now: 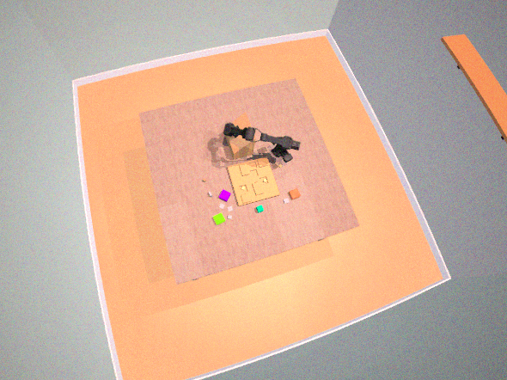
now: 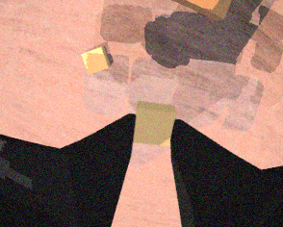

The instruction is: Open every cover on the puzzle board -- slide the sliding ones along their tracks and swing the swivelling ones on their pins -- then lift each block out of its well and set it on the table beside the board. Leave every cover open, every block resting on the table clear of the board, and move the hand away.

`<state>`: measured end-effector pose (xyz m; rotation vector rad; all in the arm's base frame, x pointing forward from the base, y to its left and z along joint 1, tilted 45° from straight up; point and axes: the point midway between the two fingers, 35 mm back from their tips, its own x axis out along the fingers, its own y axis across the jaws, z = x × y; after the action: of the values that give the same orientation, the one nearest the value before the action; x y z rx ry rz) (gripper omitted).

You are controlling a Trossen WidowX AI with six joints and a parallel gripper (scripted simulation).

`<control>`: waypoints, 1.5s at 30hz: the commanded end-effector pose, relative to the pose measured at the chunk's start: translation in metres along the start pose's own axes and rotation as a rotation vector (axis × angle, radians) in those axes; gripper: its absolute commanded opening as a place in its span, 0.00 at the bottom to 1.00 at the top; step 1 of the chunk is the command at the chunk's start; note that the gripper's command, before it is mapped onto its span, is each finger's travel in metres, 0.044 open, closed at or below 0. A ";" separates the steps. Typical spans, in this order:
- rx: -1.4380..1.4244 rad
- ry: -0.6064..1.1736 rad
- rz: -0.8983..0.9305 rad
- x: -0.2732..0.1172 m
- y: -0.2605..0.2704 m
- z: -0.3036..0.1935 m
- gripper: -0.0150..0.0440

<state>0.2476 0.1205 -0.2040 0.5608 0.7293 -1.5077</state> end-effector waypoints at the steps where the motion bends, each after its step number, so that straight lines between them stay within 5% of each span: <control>1: -0.007 -0.010 -0.006 0.010 -0.002 0.001 0.39; 45: -0.006 -0.016 -0.006 0.079 -0.006 0.005 0.39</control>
<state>0.2392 0.0675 -0.2546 0.5555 0.7226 -1.5111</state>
